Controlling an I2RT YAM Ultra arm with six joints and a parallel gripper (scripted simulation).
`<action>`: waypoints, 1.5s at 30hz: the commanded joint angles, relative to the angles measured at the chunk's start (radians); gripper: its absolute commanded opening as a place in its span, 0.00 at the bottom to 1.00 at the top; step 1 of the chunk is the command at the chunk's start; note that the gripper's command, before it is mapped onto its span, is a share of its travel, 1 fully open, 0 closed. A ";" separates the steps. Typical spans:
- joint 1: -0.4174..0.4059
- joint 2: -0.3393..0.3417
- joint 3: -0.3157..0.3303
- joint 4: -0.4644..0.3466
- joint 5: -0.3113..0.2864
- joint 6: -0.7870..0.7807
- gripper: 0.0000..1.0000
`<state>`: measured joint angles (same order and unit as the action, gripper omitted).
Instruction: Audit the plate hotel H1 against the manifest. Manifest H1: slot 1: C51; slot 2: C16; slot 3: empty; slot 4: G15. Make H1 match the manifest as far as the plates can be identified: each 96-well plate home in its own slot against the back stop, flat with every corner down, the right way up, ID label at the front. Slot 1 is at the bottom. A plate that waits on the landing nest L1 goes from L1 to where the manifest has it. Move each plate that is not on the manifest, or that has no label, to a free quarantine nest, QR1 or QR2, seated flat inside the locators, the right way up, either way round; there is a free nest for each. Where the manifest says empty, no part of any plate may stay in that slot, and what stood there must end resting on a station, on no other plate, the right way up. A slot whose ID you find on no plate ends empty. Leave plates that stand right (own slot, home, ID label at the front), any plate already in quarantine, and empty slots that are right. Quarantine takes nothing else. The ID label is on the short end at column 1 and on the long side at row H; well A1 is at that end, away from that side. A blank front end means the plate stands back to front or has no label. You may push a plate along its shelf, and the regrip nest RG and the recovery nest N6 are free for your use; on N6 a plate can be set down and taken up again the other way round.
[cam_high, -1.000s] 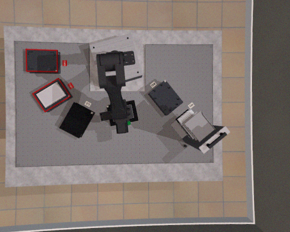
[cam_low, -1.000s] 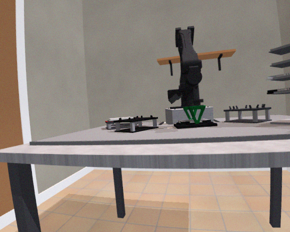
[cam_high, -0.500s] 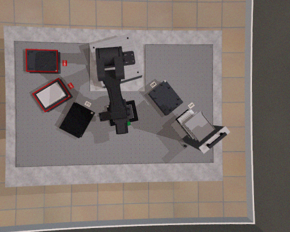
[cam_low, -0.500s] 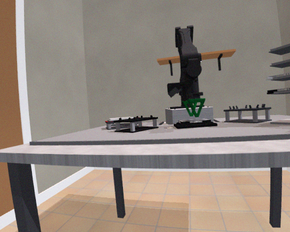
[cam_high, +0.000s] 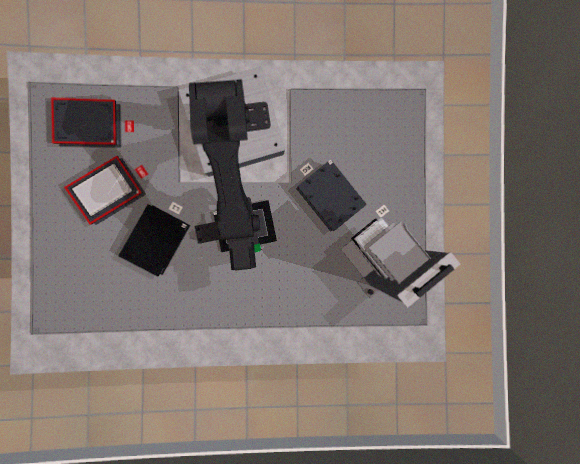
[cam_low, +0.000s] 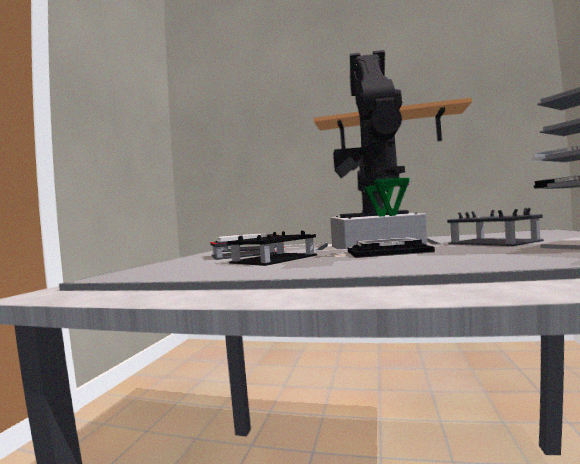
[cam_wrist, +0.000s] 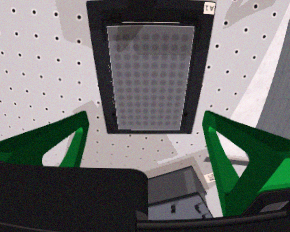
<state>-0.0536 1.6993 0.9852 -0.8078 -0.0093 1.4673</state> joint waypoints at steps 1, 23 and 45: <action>-0.002 -0.016 0.009 -0.022 0.001 -0.001 1.00; -0.008 -0.021 0.003 -0.021 0.001 -0.407 1.00; -0.008 -0.021 0.003 -0.021 0.001 -0.787 1.00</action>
<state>-0.0612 1.6913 0.9844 -0.8276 -0.0093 0.7475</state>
